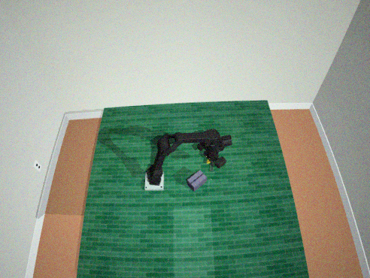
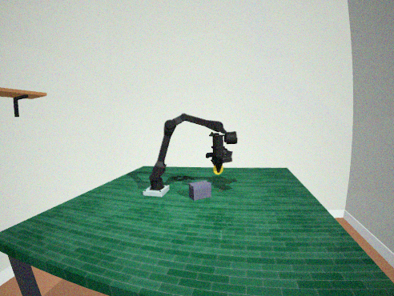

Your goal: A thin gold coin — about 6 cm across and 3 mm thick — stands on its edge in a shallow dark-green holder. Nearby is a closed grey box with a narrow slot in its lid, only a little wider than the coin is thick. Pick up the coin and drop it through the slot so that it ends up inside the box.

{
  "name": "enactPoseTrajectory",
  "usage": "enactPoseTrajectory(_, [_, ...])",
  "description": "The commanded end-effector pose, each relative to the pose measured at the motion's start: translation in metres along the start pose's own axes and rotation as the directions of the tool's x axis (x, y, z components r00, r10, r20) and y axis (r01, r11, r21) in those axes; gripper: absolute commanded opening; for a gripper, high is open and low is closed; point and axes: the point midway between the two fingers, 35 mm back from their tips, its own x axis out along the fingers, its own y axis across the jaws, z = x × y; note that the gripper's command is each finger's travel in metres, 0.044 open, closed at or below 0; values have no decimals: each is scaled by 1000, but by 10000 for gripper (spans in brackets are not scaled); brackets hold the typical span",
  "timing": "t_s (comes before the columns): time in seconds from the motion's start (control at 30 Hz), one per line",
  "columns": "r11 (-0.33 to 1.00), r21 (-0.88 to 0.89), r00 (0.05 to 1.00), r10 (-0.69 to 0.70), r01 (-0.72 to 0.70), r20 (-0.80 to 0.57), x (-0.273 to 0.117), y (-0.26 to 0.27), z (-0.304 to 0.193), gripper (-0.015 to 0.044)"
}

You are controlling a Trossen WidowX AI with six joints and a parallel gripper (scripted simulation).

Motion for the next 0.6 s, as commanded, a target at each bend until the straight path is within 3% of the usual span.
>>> enactPoseTrajectory(0.0, [1000,-1,1000,-5,5,3,-2,-4,-10,0])
enactPoseTrajectory(0.57, [1000,9,1000,-6,6,-1,-2,-16,-53,0])
